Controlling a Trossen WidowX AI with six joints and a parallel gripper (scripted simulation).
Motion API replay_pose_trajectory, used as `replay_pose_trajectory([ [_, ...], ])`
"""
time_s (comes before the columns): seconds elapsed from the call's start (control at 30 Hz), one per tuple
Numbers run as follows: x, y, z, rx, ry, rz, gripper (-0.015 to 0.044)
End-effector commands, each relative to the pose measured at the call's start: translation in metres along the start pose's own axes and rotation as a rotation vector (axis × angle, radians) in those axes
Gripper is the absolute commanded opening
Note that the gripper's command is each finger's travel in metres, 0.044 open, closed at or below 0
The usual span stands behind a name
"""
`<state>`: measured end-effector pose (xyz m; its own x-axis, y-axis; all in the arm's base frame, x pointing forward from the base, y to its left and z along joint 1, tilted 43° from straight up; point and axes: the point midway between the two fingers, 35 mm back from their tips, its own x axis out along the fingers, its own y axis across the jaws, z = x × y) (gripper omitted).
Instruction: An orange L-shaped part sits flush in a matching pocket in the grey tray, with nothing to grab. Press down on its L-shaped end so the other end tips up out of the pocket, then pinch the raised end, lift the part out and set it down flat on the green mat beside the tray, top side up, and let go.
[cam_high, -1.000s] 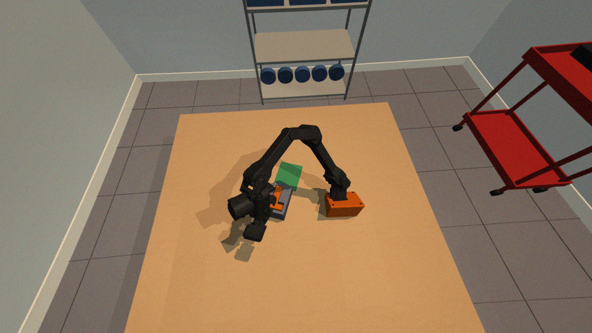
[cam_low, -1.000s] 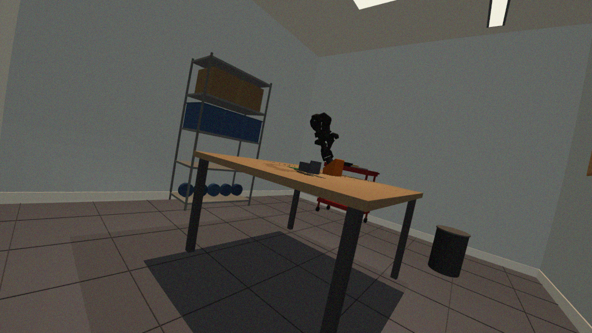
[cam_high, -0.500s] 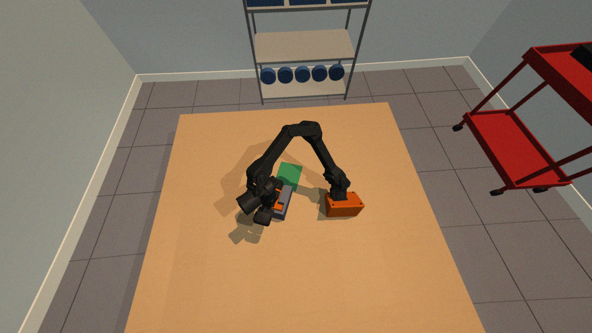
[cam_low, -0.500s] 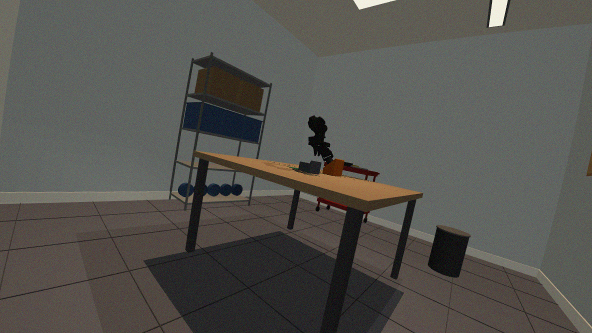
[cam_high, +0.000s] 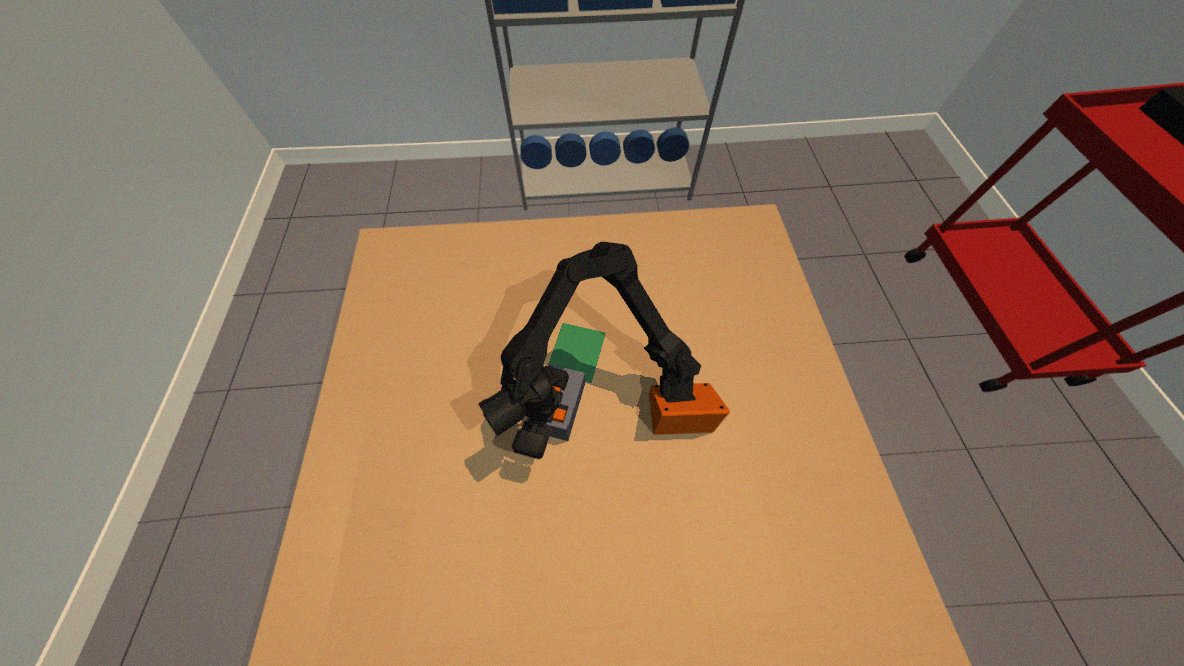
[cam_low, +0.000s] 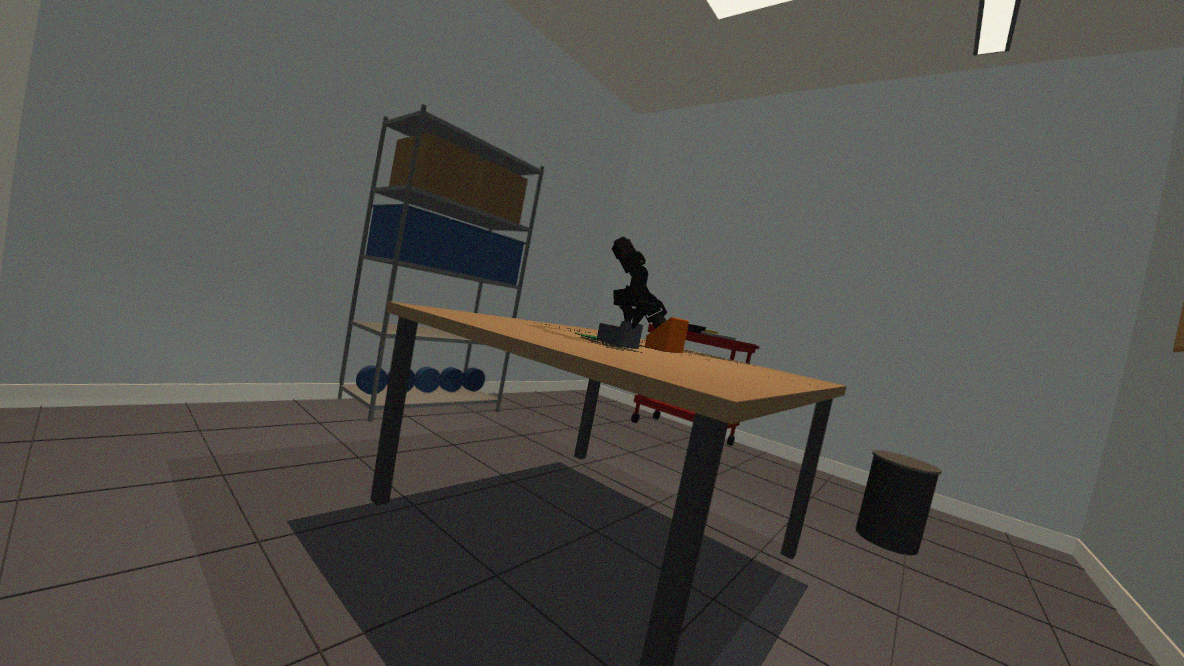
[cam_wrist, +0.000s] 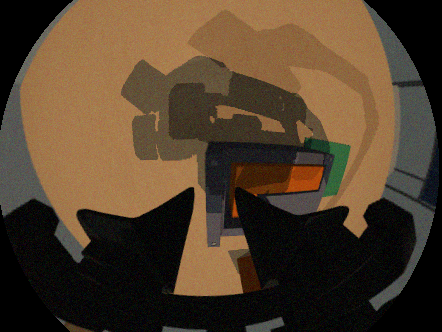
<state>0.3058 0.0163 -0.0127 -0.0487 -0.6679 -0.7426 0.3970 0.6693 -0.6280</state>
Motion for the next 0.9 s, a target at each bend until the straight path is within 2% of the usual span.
replay_pose_trajectory([
  [0.0, 0.009, -0.002, -0.002, -0.009, 0.005, -0.013, 0.0180],
  [0.5, 0.034, -0.003, -0.003, -0.009, 0.005, -0.015, 0.0180],
  [0.87, 0.035, -0.003, -0.003, -0.009, 0.005, -0.015, 0.0180],
])
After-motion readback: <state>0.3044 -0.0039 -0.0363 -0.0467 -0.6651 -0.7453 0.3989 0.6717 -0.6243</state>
